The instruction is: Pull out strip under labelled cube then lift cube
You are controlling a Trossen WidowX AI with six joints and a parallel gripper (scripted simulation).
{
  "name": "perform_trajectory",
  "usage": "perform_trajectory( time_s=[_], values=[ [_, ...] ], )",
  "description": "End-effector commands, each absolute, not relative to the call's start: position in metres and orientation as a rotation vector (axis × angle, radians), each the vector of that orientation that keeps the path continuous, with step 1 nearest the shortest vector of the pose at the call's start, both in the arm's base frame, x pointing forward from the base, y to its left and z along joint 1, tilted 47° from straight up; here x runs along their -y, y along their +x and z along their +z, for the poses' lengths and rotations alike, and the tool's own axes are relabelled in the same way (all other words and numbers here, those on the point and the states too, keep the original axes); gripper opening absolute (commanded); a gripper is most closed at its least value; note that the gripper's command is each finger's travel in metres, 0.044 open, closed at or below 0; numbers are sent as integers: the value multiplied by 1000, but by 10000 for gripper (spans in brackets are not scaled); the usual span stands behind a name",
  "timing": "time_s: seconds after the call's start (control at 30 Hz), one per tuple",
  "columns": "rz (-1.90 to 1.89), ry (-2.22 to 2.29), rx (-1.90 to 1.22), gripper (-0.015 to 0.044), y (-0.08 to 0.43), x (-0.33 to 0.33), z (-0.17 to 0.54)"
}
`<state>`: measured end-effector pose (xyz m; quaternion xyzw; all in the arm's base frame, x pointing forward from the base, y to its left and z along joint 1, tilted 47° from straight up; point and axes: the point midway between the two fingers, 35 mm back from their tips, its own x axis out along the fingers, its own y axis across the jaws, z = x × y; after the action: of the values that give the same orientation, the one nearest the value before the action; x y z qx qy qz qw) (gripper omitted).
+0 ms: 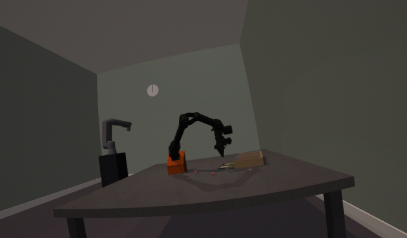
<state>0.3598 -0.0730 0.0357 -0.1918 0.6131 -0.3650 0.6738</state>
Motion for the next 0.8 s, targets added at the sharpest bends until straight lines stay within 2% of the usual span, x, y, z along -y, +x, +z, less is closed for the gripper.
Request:
perform_trajectory(
  time_s=[0.0,0.77],
  values=[
    [-841,-413,-1407,0,358,75,36],
    [-840,-412,-1407,0,359,99,12]
  ],
)
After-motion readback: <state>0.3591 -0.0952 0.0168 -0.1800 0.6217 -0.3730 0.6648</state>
